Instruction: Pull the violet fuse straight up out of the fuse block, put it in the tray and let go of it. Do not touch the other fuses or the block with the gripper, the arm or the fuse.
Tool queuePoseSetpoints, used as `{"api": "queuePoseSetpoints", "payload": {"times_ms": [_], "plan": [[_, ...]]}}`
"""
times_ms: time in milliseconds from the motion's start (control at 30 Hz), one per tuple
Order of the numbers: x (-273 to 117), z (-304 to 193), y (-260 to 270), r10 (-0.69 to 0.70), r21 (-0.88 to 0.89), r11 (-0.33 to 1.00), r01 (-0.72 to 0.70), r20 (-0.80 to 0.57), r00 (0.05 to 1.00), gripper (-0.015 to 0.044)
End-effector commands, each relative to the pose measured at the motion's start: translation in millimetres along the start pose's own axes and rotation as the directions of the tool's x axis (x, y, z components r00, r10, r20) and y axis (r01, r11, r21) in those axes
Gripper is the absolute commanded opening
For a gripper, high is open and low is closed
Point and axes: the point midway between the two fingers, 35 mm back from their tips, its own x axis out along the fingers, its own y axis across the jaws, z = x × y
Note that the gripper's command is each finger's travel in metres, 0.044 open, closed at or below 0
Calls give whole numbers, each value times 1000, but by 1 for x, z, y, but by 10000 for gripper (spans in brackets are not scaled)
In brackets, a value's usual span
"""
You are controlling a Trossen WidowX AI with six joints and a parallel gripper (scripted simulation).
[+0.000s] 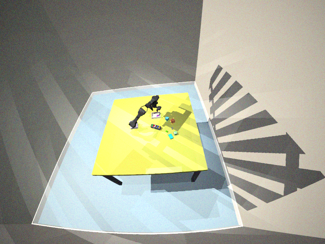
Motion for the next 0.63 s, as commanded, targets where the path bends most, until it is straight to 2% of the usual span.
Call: {"api": "queuePoseSetpoints", "payload": {"times_ms": [0,600], "plan": [[0,0,-1,7,7,1000,-7,-1,1000,330],[0,0,0,0,1,1000,0,0,1000,330]]}}
